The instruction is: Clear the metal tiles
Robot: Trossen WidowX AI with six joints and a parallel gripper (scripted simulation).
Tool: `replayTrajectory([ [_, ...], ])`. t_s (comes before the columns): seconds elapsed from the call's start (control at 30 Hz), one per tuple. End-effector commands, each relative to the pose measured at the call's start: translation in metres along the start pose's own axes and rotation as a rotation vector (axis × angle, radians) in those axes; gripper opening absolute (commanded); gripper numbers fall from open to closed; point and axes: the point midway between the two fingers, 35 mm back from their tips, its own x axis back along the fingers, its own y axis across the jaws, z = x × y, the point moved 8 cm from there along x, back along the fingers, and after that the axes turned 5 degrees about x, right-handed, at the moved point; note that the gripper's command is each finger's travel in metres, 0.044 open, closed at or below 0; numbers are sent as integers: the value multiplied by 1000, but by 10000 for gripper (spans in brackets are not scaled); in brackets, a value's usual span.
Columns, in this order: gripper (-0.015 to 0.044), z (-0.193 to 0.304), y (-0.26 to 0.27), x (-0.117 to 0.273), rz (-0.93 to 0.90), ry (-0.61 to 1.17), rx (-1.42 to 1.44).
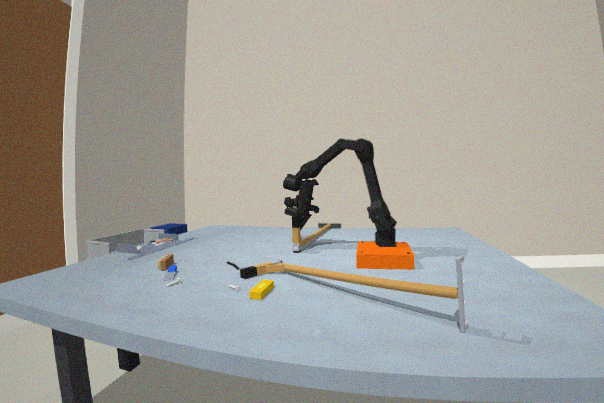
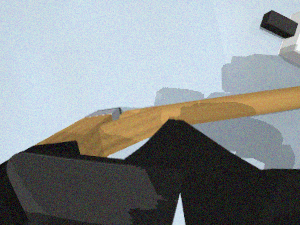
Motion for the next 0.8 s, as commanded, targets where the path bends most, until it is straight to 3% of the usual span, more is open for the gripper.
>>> replayTrajectory([
  [0.0, 0, 1, 4, -1, 3, 2, -5],
  [0.77, 0, 3, 27, -1, 1, 3, -5],
])
